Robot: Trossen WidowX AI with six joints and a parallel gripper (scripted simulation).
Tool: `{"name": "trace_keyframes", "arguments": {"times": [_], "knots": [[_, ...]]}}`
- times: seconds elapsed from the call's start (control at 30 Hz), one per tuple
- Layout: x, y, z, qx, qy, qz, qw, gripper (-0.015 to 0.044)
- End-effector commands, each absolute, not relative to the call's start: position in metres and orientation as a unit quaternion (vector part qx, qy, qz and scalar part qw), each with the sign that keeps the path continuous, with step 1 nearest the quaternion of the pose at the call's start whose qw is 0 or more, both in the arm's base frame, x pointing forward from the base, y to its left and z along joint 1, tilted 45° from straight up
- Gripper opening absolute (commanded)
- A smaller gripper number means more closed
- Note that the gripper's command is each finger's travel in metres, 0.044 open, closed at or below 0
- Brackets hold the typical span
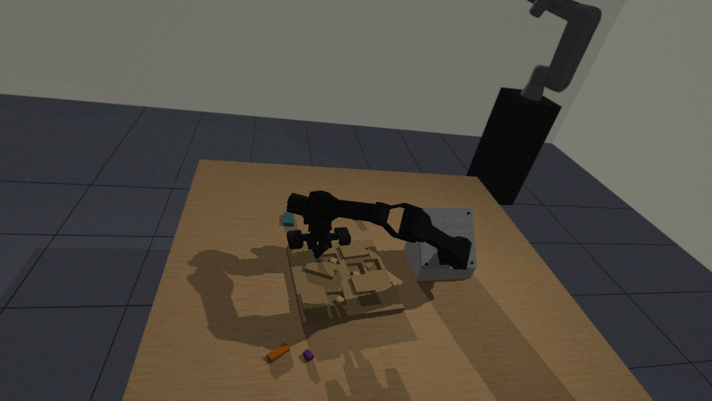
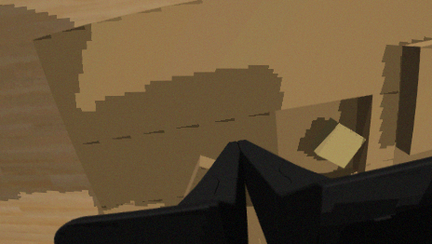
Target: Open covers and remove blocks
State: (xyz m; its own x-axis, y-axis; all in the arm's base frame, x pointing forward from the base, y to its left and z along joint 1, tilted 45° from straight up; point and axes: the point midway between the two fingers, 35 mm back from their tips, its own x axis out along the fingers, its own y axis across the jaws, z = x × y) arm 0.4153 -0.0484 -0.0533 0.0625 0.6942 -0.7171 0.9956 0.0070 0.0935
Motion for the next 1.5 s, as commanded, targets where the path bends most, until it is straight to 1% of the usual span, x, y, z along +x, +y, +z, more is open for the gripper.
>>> {"name": "trace_keyframes", "arguments": {"times": [0.0,1.17,1.47], "knots": [[0.418,-0.045,-0.052,0.662,0.64,-0.245,0.304,0.0],[0.442,-0.022,-0.027,0.662,0.64,-0.244,0.304,0.0],[0.442,-0.029,-0.021,0.662,0.64,-0.244,0.304,0.0]]}}
